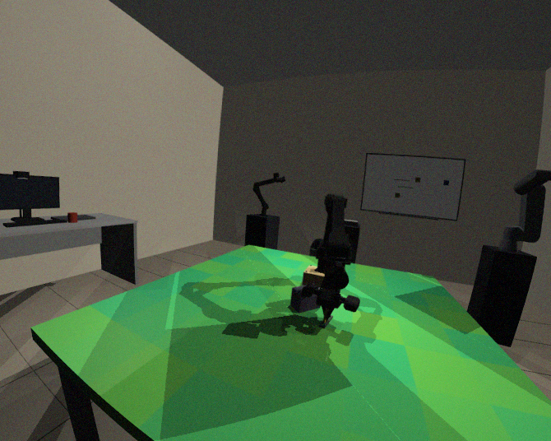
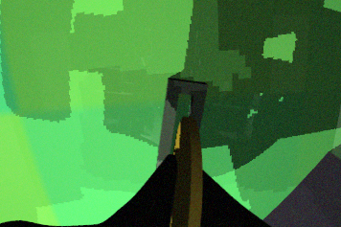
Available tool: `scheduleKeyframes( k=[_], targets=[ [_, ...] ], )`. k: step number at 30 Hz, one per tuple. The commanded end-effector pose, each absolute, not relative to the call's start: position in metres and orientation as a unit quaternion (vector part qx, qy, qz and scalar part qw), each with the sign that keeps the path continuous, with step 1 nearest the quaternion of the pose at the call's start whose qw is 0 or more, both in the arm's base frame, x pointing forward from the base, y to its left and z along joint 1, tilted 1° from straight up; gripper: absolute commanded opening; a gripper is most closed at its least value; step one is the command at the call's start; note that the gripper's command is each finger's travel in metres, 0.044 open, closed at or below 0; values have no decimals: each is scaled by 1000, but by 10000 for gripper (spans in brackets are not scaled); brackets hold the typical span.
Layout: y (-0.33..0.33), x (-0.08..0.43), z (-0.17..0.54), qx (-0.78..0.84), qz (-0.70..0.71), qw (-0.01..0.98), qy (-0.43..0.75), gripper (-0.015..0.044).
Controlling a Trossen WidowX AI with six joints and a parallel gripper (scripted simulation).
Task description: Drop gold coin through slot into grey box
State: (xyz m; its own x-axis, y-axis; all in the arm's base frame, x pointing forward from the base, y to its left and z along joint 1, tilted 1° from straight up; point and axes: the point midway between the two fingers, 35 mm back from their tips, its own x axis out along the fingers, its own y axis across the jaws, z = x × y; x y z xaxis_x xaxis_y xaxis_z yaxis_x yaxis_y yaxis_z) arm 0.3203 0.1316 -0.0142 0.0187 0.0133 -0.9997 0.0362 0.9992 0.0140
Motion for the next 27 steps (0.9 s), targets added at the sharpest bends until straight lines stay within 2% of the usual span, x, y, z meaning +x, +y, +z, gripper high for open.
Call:
scheduleKeyframes(
  k=[1, 27],
  targets=[
    [132, 320, -15, 21, -9, 713, 701, 0],
    [132, 322, 46, 21, -9, 713, 701, 0]
  ],
)
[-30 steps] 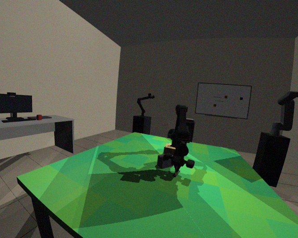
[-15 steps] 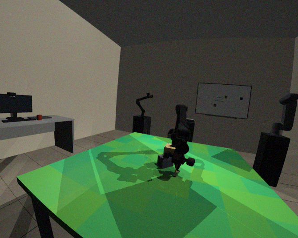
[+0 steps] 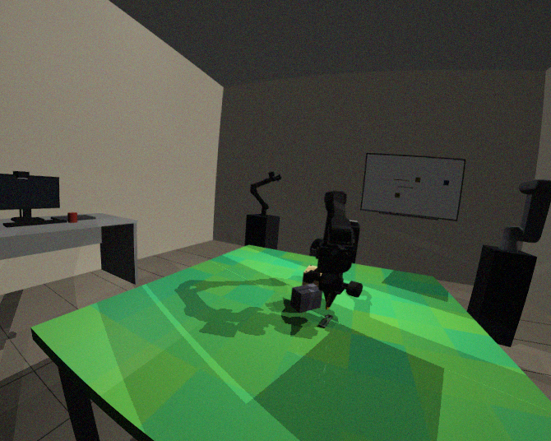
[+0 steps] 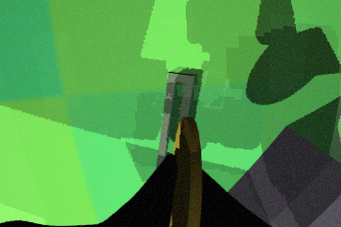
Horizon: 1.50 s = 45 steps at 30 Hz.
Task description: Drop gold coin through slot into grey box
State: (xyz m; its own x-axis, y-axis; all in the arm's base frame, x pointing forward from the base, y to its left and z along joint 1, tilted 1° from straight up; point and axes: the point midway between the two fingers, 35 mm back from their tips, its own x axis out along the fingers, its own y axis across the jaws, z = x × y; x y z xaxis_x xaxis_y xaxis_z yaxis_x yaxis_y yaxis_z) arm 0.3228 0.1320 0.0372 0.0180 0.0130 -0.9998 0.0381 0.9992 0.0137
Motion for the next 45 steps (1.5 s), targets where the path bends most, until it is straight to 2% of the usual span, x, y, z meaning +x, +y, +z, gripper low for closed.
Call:
scheduleKeyframes(
  k=[1, 16, 30, 45],
  targets=[
    [132, 322, 49, 21, -9, 713, 701, 0],
    [130, 319, 81, 23, -11, 713, 701, 0],
    [122, 318, 81, 179, -165, 690, 681, 0],
    [105, 312, 82, 186, -173, 688, 679, 0]
  ],
)
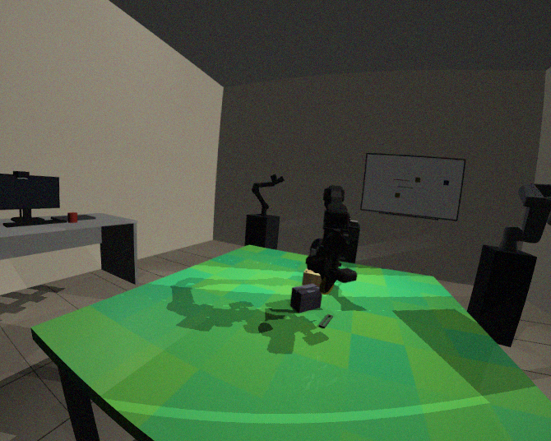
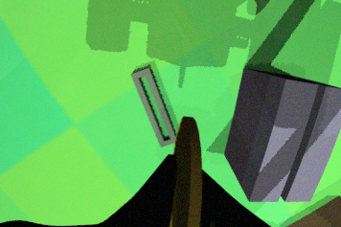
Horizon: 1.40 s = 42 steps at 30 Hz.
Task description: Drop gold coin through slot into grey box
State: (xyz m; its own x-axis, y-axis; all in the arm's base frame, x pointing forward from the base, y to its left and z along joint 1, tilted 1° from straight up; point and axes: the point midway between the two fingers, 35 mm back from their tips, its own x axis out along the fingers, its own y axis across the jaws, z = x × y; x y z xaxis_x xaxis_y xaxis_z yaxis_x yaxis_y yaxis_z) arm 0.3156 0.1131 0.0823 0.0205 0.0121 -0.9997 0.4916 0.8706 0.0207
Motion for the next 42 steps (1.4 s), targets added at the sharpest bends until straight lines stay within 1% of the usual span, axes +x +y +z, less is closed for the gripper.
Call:
scheduleKeyframes(
  k=[1, 34, 42],
  targets=[
    [103, 311, 82, 186, -173, 688, 679, 0],
    [31, 269, 79, 184, -176, 688, 680, 0],
    [32, 270, 79, 185, -178, 687, 679, 0]
  ],
)
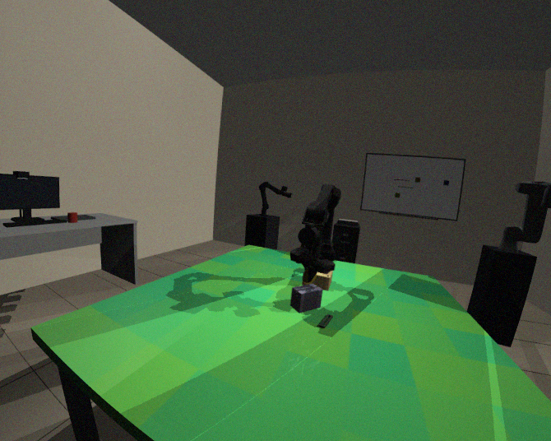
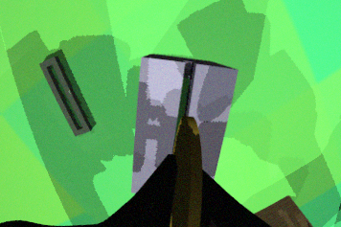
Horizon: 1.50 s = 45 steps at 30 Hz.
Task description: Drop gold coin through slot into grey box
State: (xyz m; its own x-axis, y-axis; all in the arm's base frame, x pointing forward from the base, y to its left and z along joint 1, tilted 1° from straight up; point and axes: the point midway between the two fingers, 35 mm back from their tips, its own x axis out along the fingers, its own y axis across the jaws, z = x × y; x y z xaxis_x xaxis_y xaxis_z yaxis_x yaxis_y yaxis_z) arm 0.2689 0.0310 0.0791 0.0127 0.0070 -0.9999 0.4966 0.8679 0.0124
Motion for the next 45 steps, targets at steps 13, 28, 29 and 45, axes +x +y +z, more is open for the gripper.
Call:
scheduleKeyframes(
  k=[13, 28, 29, 45],
  targets=[
    [30, 268, 78, 184, -178, 688, 679, 0],
    [28, 267, 78, 184, -177, 688, 679, 0],
    [28, 267, 78, 184, -177, 688, 679, 0],
    [28, 265, 71, 185, -177, 688, 679, 0]
  ],
)
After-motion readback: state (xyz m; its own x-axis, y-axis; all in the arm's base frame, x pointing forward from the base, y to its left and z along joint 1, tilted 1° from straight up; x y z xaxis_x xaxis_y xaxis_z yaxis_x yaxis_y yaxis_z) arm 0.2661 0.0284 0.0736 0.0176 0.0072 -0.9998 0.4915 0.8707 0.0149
